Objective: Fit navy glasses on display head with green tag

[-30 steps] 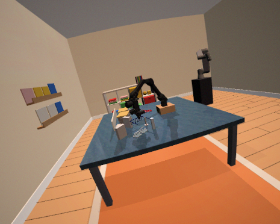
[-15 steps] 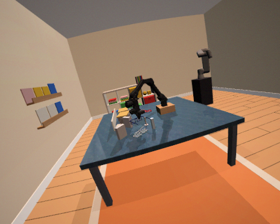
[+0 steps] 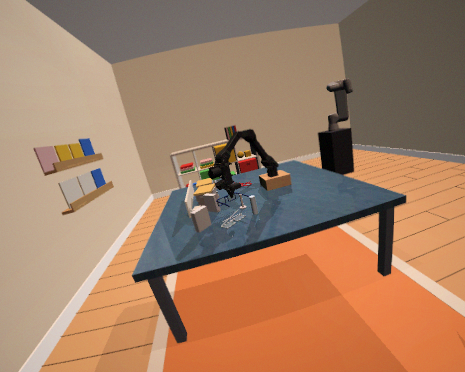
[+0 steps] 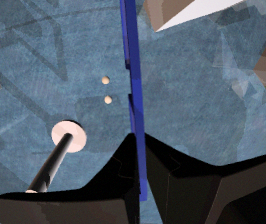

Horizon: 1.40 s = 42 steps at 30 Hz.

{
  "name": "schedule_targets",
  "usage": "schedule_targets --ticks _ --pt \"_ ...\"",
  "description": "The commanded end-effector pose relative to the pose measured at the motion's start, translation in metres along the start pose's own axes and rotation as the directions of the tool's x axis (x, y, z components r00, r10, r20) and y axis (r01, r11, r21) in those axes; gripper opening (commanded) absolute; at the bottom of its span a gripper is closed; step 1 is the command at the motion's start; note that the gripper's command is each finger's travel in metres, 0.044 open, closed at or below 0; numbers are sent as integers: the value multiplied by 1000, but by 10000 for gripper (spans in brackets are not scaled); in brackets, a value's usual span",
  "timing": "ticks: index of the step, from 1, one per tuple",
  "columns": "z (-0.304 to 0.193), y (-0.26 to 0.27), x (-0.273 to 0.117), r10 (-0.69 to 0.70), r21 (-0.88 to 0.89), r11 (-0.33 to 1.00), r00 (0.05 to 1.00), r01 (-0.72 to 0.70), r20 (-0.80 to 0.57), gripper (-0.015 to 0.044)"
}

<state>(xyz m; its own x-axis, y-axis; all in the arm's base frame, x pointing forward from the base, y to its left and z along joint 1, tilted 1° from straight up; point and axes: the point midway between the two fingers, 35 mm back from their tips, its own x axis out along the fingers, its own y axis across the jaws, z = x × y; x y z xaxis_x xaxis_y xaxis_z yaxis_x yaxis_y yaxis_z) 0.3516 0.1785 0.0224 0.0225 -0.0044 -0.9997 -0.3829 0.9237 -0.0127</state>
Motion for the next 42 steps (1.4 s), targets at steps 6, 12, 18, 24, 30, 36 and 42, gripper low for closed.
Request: schedule_targets --ticks 6,12,18,24,30,36,42 --pt "-3 0 -31 0 -3 1000 1000 0 1 0" --pt "-7 0 -60 0 -3 1000 1000 0 0 0" --pt "-12 -8 -61 -1 -3 1000 1000 1 0 0" --pt "-32 -37 -65 -3 -3 1000 1000 3 -1 0" --pt "-57 -63 -67 -5 -3 1000 1000 5 -3 0" --pt "-83 -86 -67 -6 -3 1000 1000 6 -5 0" --pt "-111 -104 -65 -8 -3 1000 1000 8 -7 0"
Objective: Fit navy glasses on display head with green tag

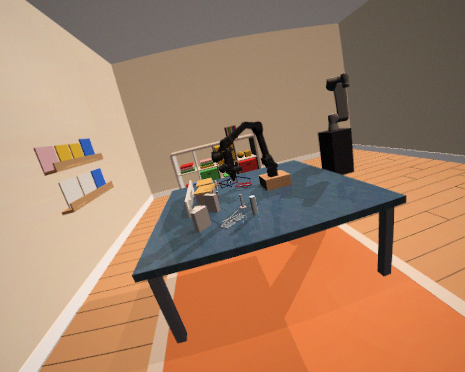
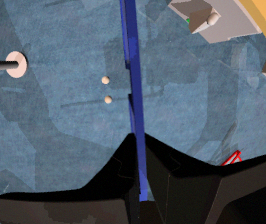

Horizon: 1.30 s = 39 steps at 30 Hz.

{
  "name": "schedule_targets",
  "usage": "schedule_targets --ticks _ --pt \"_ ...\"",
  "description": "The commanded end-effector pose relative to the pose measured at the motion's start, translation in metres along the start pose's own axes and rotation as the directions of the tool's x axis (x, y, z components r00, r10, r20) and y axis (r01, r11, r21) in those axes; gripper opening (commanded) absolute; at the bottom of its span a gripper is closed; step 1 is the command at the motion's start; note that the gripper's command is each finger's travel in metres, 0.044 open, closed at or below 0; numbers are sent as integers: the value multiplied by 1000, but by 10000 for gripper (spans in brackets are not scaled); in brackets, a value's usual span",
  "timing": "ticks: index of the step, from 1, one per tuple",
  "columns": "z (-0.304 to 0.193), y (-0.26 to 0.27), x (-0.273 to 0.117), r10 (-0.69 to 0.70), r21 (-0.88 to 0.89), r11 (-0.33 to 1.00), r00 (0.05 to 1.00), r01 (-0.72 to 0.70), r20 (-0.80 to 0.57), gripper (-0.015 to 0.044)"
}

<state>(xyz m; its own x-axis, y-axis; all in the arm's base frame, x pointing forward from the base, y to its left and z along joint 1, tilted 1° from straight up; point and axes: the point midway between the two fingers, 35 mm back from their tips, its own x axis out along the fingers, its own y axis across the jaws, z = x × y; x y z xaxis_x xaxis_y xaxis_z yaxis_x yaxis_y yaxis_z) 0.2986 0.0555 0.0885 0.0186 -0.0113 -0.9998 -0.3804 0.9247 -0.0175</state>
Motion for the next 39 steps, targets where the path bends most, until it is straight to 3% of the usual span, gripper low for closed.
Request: schedule_targets --ticks 1,10,39 --pt "-22 -13 2 -3 -6 1000 1000 3 -1 0" --pt "-63 -31 8 -5 -6 1000 1000 5 -4 0" --pt "-60 -32 34 -5 -6 1000 1000 5 -4 0"
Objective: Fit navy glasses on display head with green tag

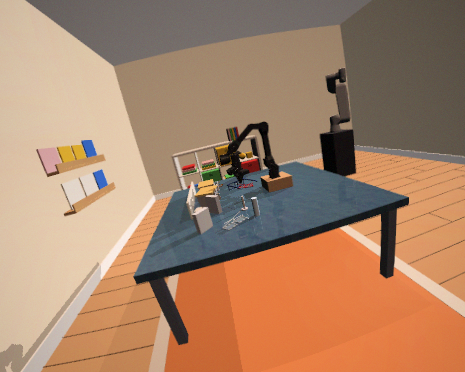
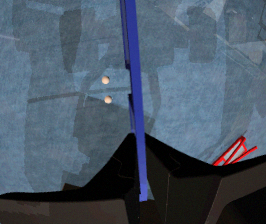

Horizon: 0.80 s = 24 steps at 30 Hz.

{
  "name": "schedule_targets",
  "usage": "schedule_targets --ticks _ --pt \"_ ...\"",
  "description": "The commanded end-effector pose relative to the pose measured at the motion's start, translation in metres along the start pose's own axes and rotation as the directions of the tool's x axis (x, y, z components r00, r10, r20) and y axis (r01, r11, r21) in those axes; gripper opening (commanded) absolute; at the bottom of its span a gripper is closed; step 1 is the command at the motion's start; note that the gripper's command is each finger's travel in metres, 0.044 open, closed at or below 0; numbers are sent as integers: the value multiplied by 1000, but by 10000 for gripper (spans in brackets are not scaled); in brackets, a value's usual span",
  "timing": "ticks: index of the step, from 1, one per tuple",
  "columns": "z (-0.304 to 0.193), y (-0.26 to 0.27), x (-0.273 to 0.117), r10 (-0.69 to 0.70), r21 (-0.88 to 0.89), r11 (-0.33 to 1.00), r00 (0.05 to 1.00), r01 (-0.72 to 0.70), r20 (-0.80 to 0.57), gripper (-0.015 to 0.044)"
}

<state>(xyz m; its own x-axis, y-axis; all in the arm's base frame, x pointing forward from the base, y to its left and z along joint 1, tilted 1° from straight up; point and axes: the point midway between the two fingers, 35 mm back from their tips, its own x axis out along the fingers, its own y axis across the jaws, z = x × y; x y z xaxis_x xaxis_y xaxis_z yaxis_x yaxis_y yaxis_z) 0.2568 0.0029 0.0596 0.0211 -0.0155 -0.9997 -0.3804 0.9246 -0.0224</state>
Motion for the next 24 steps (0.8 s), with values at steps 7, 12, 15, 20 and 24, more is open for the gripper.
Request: schedule_targets --ticks 7,12,15,20,24 --pt "0 0 13 -1 -6 1000 1000 0 -5 0" --pt "0 -1 18 -1 -6 1000 1000 0 -5 0" --pt "0 -1 22 -1 -6 1000 1000 1 -5 0" --pt "1 -1 27 -1 -6 1000 1000 1 -5 0" --pt "1 -1 31 -1 -6 1000 1000 0 -5 0"
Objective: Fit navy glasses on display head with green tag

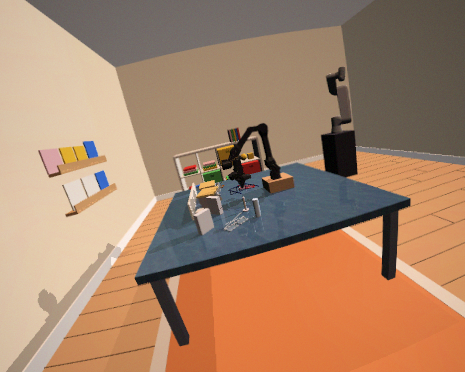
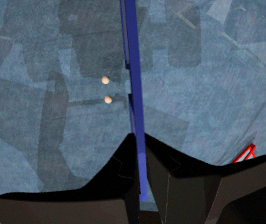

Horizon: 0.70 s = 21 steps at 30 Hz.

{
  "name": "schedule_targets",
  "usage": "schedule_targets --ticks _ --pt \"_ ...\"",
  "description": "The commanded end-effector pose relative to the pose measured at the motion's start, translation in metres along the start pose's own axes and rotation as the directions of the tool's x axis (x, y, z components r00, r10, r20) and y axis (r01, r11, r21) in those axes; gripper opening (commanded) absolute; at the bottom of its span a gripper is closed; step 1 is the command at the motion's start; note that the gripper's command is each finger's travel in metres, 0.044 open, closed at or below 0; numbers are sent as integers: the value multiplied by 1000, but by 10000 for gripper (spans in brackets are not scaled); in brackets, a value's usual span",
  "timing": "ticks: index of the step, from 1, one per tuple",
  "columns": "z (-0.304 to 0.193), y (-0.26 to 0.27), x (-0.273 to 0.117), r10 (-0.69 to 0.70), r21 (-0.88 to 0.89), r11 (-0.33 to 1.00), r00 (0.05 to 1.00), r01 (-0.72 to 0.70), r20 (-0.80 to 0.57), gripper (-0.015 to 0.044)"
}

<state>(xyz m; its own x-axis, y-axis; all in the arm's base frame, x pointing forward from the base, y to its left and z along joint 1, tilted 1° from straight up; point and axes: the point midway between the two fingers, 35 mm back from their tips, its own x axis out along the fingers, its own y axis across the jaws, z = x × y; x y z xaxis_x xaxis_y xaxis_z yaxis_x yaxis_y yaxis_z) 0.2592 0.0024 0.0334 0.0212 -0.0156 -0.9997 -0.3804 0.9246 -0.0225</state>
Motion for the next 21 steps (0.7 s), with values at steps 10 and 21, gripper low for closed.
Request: schedule_targets --ticks 10,21 --pt "-1 0 16 0 -6 1000 1000 0 -5 0" --pt "-2 0 27 0 -6 1000 1000 0 -5 0"
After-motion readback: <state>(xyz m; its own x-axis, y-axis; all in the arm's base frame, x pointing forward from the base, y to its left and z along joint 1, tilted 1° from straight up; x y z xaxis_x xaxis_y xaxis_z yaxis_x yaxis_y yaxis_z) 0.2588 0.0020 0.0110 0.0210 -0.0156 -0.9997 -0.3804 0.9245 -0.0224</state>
